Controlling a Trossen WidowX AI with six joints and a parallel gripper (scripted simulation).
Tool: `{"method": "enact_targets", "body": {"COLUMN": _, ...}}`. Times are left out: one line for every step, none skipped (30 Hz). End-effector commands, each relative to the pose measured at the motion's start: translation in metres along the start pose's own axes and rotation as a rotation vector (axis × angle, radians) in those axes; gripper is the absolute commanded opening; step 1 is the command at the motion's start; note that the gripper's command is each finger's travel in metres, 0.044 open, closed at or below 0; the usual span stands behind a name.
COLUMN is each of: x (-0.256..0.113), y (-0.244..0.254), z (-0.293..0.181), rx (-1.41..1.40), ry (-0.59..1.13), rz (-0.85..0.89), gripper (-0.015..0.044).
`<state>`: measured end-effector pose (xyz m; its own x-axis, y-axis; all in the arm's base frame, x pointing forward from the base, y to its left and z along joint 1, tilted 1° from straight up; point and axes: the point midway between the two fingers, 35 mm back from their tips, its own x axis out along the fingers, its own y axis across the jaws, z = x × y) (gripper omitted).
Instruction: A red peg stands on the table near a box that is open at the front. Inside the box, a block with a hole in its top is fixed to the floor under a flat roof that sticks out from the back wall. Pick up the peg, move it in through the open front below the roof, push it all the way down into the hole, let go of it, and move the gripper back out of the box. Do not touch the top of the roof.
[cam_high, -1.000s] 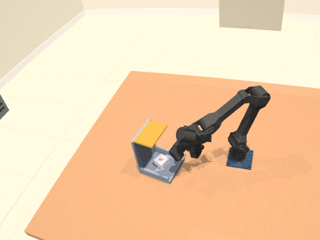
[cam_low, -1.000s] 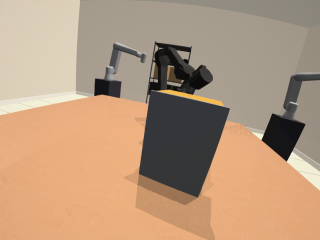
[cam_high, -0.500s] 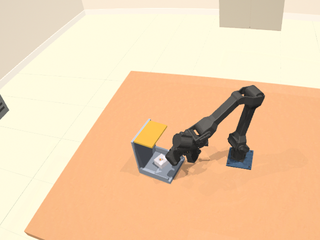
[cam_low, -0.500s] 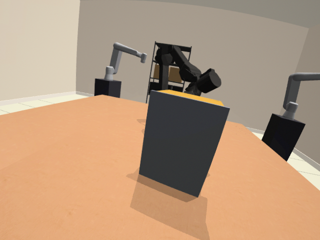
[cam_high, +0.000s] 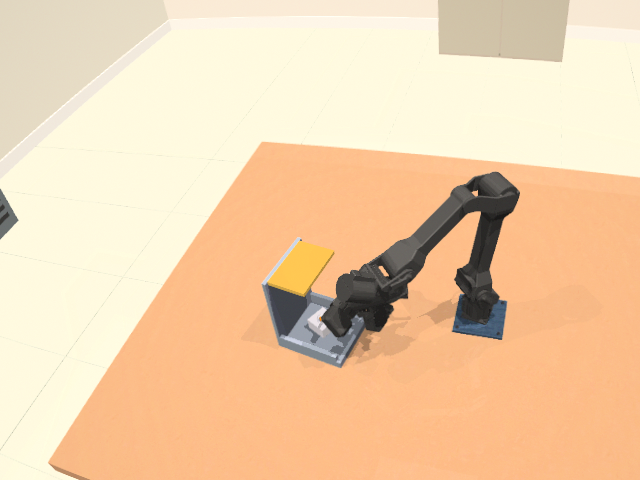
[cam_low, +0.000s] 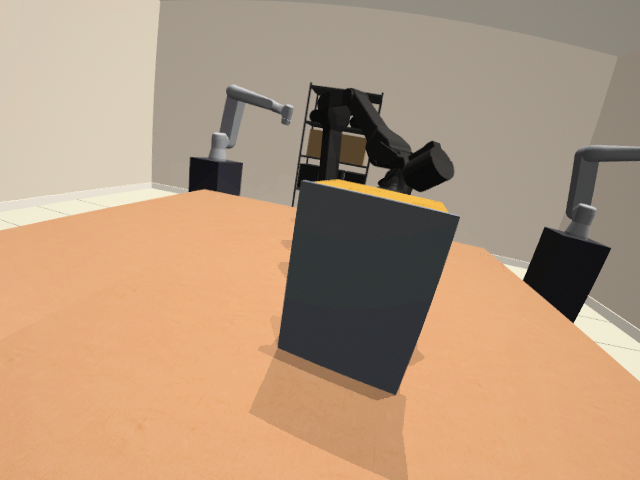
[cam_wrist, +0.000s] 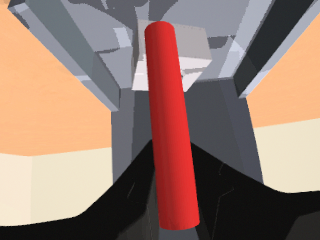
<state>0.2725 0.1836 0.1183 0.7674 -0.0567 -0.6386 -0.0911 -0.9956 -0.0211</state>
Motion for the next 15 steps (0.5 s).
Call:
{"method": "enact_targets", "body": {"x": 0.005, "y": -0.003, "z": -0.006, "rx": -0.001, "ry": 0.002, "rz": -0.003, "gripper": 0.0}}
{"method": "enact_targets", "body": {"x": 0.006, "y": -0.003, "z": -0.007, "rx": -0.001, "ry": 0.002, "rz": -0.003, "gripper": 0.0}}
{"method": "enact_targets", "body": {"x": 0.008, "y": -0.004, "z": -0.009, "rx": -0.001, "ry": 0.003, "rz": -0.003, "gripper": 0.0}}
{"method": "enact_targets", "body": {"x": 0.011, "y": -0.004, "z": -0.011, "rx": -0.001, "ry": 0.003, "rz": -0.003, "gripper": 0.0}}
{"method": "enact_targets", "body": {"x": 0.013, "y": -0.004, "z": -0.013, "rx": -0.001, "ry": 0.003, "rz": -0.003, "gripper": 0.0}}
{"method": "enact_targets", "body": {"x": 0.015, "y": -0.004, "z": -0.015, "rx": -0.001, "ry": 0.004, "rz": -0.003, "gripper": 0.0}}
{"method": "enact_targets", "body": {"x": 0.017, "y": -0.005, "z": -0.016, "rx": -0.001, "ry": 0.004, "rz": -0.003, "gripper": 0.0}}
{"method": "enact_targets", "body": {"x": 0.018, "y": -0.005, "z": -0.017, "rx": -0.001, "ry": 0.004, "rz": -0.003, "gripper": 0.0}}
{"method": "enact_targets", "body": {"x": 0.019, "y": -0.005, "z": -0.018, "rx": -0.001, "ry": 0.004, "rz": -0.003, "gripper": 0.0}}
{"method": "enact_targets", "body": {"x": 0.018, "y": -0.005, "z": -0.018, "rx": -0.001, "ry": 0.004, "rz": -0.003, "gripper": 0.0}}
{"method": "enact_targets", "body": {"x": 0.018, "y": -0.004, "z": -0.018, "rx": -0.001, "ry": 0.004, "rz": -0.003, "gripper": 0.0}}
{"method": "enact_targets", "body": {"x": 0.018, "y": -0.004, "z": -0.018, "rx": -0.001, "ry": 0.004, "rz": -0.003, "gripper": 0.0}}
{"method": "enact_targets", "body": {"x": 0.019, "y": -0.003, "z": -0.018, "rx": -0.001, "ry": 0.004, "rz": -0.003, "gripper": 0.0}}
{"method": "enact_targets", "body": {"x": 0.019, "y": -0.003, "z": -0.018, "rx": -0.001, "ry": 0.004, "rz": -0.003, "gripper": 0.0}}
{"method": "enact_targets", "body": {"x": 0.02, "y": -0.003, "z": -0.019, "rx": -0.001, "ry": 0.005, "rz": -0.003, "gripper": 0.0}}
